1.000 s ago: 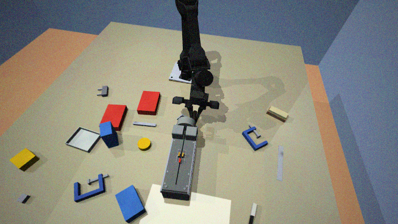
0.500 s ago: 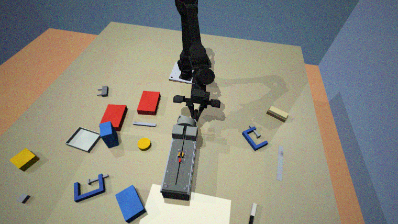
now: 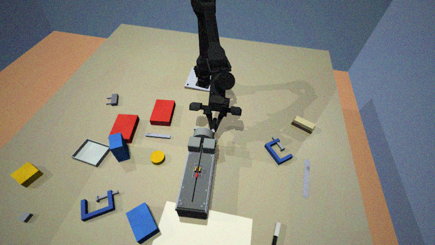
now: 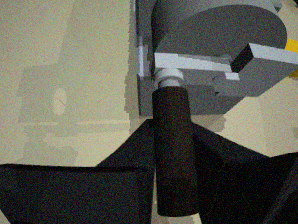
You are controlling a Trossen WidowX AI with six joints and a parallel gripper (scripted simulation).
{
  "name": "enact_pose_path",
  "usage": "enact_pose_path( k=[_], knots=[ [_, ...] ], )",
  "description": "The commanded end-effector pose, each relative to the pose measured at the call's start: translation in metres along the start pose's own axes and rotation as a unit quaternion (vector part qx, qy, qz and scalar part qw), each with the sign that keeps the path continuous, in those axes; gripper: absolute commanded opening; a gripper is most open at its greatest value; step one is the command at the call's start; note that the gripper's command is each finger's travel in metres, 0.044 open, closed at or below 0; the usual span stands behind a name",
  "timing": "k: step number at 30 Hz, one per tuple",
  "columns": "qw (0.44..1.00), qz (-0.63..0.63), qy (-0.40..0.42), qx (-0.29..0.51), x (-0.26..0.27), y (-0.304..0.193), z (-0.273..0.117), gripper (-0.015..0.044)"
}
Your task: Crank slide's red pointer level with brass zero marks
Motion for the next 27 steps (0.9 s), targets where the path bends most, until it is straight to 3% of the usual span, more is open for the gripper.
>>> enact_pose_path(
  k=[1,27],
  knots=[
    [1.0,0.001,0.001,-0.008,-0.002,0.005,-0.007,0.0],
    [1.0,0.0,0.001,-0.008,-0.018,0.014,-0.019,0.0]
  ],
)
Point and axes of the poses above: the point midway between the two fingers, 35 mm back from their tips, its own z axis out along the fingers, its own x axis across the jaws, y = z × x, the point moved 8 cm from there along -z, back along the fingers, and after that the axes turned 6 degrees about -z, right-handed, at the moved point
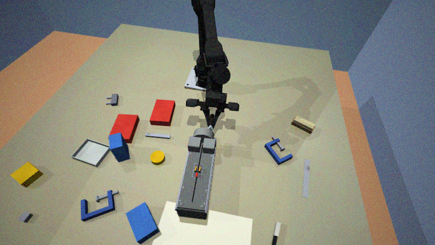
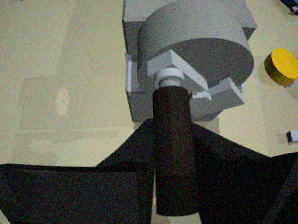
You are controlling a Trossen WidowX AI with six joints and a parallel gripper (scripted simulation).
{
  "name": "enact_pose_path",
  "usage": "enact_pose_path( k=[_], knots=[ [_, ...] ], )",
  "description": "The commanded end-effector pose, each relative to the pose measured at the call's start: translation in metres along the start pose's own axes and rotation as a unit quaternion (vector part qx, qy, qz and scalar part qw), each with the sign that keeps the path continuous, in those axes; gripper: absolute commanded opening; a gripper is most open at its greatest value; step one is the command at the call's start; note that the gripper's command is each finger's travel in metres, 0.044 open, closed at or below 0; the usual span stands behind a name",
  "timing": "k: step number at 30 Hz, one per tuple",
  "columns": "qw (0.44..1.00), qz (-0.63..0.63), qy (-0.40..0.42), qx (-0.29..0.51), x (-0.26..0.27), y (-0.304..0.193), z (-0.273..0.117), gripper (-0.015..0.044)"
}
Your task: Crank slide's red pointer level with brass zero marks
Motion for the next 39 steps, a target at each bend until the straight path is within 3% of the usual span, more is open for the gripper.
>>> enact_pose_path(
  k=[1,39],
  knots=[
    [1.0,0.002,-0.007,-0.006,-0.006,0.003,-0.005,0.0],
    [1.0,0.001,-0.008,-0.006,-0.029,0.0,-0.005,0.0]
  ],
)
Point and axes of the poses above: the point midway between the two fingers, 35 mm back from their tips, its own z axis out along the fingers, its own x axis across the jaws, y = z × x, the point moved 8 cm from there along -z, back along the fingers, and after that the axes turned 6 degrees about -z, right-handed, at the moved point
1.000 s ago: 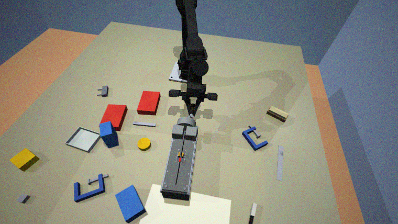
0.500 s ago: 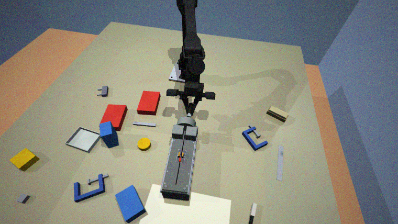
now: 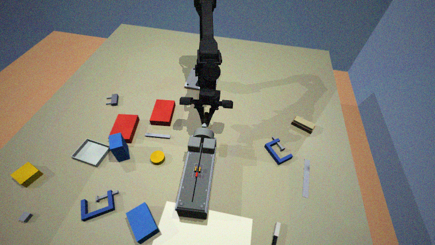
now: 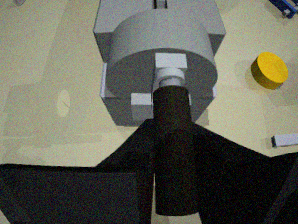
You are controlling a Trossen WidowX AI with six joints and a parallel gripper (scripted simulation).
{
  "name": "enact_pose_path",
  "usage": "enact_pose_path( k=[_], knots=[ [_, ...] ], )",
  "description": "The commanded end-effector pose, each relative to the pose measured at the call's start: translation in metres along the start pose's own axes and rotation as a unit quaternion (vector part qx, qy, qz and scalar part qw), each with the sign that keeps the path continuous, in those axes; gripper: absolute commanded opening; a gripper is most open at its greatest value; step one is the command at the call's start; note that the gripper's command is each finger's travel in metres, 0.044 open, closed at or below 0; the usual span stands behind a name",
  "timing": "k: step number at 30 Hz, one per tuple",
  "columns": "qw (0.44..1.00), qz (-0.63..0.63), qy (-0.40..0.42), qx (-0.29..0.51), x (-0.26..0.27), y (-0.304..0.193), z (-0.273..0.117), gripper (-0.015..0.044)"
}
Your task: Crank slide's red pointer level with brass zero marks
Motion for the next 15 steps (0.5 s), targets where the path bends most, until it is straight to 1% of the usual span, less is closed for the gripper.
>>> enact_pose_path(
  k=[1,15],
  knots=[
    [1.0,0.004,-0.013,-0.001,-0.007,-0.0016,0.0,0.0],
    [1.0,0.004,-0.013,-0.001,-0.0127,-0.0047,0.0024,0.0]
  ],
)
Point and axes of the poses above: the point midway between the two fingers, 35 mm back from their tips, its own z axis out along the fingers, its own x axis across the jaws, y = z × x, the point moved 8 cm from there along -z, back along the fingers, and after that the axes turned 6 degrees about -z, right-handed, at the moved point
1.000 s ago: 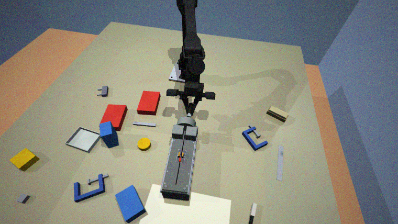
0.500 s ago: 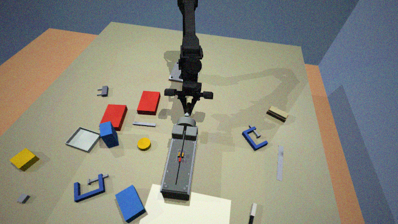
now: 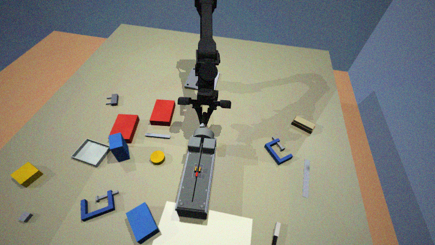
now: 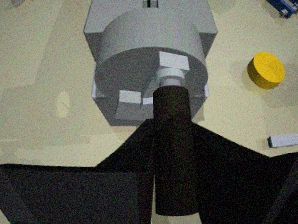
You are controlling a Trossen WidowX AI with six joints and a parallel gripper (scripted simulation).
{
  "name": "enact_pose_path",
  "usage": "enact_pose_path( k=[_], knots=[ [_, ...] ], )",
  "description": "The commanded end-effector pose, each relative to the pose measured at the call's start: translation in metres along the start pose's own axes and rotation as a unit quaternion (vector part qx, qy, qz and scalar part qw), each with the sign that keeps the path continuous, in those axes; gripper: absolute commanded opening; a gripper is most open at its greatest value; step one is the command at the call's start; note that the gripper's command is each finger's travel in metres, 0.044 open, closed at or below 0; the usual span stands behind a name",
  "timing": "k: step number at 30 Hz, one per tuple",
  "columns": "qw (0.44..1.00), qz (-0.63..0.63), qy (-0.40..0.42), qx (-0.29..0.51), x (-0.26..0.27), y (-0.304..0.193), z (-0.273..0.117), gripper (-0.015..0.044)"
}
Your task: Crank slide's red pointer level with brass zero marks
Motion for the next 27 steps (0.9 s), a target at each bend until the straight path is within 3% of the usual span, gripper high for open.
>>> enact_pose_path(
  k=[1,27],
  knots=[
    [1.0,0.004,-0.013,0.001,-0.0065,-0.0027,0.0016,0.0],
    [1.0,0.004,-0.014,0.001,-0.0163,-0.0114,0.0097,0.0]
  ],
)
Point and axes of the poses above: the point midway between the two fingers, 35 mm back from their tips, its own z axis out along the fingers, its own x axis across the jaws, y = z × x, the point moved 8 cm from there along -z, back along the fingers, and after that the axes turned 6 degrees about -z, right-handed, at the moved point
